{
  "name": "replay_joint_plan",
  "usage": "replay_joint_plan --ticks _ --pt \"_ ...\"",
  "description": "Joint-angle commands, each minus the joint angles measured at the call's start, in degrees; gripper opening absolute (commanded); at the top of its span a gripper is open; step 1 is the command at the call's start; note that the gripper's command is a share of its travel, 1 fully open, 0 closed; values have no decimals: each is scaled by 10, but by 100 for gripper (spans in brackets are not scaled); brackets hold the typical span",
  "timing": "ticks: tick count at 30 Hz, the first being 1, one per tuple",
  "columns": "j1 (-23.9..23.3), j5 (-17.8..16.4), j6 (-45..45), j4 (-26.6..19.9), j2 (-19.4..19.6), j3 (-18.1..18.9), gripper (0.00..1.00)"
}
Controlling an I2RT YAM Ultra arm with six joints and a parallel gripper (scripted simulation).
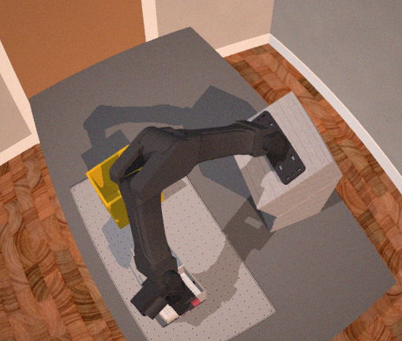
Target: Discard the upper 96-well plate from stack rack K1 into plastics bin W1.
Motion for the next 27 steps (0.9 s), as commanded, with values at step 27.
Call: replay_joint_plan --ticks 27 --pt "34 19 27 -76 -96 -16 0"
